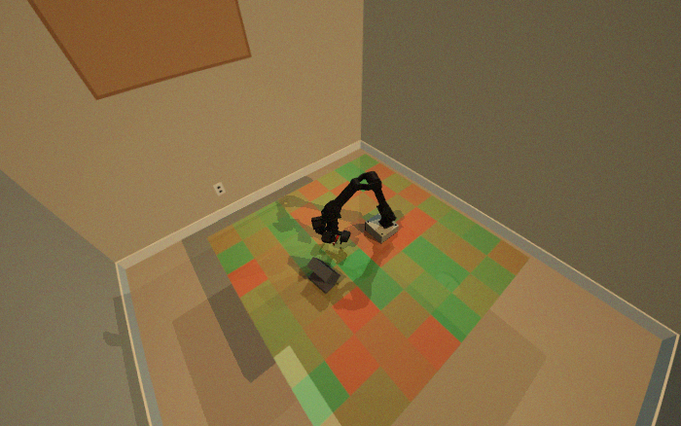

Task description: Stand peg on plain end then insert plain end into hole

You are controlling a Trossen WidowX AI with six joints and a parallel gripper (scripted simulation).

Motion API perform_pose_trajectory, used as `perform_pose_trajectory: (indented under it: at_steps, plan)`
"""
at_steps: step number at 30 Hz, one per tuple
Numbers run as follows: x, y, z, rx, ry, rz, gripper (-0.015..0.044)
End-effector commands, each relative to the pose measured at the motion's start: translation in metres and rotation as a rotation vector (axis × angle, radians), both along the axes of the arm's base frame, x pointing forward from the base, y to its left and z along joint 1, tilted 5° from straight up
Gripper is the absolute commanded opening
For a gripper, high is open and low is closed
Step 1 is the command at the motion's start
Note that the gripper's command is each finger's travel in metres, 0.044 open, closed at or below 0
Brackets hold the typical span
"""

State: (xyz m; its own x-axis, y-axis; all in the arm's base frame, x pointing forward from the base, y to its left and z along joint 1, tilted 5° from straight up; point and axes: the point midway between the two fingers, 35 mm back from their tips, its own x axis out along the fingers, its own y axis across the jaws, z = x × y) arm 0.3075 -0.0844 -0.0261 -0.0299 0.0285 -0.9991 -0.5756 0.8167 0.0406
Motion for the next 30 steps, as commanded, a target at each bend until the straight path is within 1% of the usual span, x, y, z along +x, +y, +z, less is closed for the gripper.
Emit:
perform_pose_trajectory:
  at_steps: [1,5,17,18,26,30]
  plan:
    - [-0.0041,0.0019,-0.0095,0.007,0.013,-0.003,0.044]
    - [-0.0047,0.0022,-0.0132,0.007,0.013,-0.003,0.044]
    - [-0.0047,0.0022,-0.0132,0.007,0.013,-0.003,0.0125]
    - [-0.0047,0.0022,-0.0132,0.007,0.013,-0.003,0.011]
    - [-0.0047,0.0022,-0.0132,0.007,0.013,-0.003,0.011]
    - [-0.0047,0.0022,-0.0132,0.007,0.013,-0.003,0.0083]
